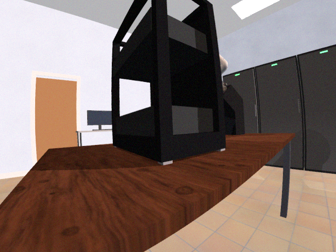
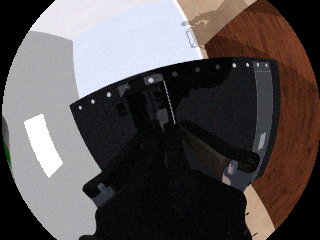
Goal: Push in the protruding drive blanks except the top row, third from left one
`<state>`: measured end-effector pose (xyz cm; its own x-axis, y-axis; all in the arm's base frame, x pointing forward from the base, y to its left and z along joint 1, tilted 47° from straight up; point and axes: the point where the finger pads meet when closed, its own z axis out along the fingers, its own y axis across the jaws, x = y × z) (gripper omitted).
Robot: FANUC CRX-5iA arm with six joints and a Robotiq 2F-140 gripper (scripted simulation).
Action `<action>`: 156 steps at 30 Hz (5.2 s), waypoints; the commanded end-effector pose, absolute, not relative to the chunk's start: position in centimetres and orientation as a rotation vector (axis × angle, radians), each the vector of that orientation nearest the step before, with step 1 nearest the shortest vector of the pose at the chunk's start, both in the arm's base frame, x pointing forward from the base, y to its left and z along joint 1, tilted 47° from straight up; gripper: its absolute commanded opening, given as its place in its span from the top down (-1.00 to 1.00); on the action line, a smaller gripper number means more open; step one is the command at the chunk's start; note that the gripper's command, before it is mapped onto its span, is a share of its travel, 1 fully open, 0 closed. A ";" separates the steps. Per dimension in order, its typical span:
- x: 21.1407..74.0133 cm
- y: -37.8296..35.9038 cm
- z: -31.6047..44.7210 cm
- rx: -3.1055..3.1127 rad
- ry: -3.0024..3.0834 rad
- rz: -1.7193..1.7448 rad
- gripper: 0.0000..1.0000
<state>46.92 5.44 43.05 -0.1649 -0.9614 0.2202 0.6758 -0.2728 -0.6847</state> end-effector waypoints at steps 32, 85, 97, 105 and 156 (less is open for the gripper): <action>46.9 5.5 43.0 -0.757 0.523 -1.719 1.00; 37.9 6.9 41.8 -0.757 0.523 -1.719 1.00; 39.9 7.0 43.8 -0.757 0.523 -1.719 1.00; 39.9 7.0 43.8 -0.757 0.523 -1.719 1.00; 40.0 6.8 43.9 -0.757 0.523 -1.719 1.00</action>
<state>39.97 6.84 43.94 -0.1639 -0.9617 0.2197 0.6762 -0.2717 -0.6848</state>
